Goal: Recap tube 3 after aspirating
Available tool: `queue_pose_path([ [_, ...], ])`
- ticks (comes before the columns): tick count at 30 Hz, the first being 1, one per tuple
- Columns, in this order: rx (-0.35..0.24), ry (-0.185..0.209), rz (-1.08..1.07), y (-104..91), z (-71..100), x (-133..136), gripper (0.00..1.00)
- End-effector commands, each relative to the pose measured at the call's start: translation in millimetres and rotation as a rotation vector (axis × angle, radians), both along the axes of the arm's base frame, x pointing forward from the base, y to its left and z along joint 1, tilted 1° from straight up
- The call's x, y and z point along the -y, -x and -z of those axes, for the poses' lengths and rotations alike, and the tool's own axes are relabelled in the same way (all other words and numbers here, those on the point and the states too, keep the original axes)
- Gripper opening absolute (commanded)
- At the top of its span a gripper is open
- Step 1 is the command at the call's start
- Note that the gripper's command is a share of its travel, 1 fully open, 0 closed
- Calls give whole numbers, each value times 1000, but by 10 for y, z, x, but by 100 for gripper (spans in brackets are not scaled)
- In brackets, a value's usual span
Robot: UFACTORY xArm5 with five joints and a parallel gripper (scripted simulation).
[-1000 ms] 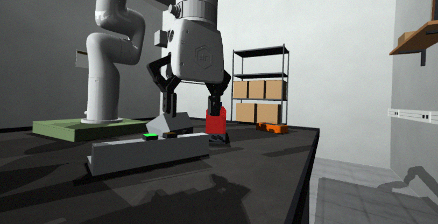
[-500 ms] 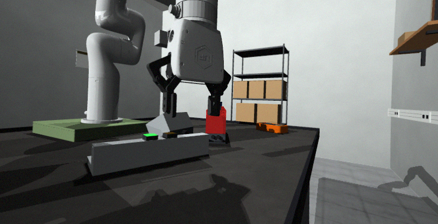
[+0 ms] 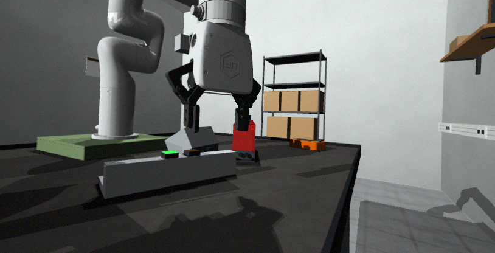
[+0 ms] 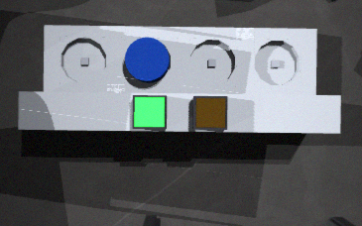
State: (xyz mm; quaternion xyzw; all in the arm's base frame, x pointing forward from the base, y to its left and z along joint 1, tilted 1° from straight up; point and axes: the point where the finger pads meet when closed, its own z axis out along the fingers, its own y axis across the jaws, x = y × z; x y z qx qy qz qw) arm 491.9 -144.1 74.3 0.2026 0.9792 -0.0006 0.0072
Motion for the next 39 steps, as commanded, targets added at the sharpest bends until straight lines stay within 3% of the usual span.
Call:
queue_pose_path([
  [1,4,-1,0,-12,-15,3,100],
  [18,4,-1,0,-12,-15,3,100],
  [19,4,-1,0,61,-56,10,46],
  [22,4,-1,0,133,-96,16,46],
  [37,4,-1,0,1021,-592,91,46],
  [39,4,-1,0,1021,-592,91,46],
])
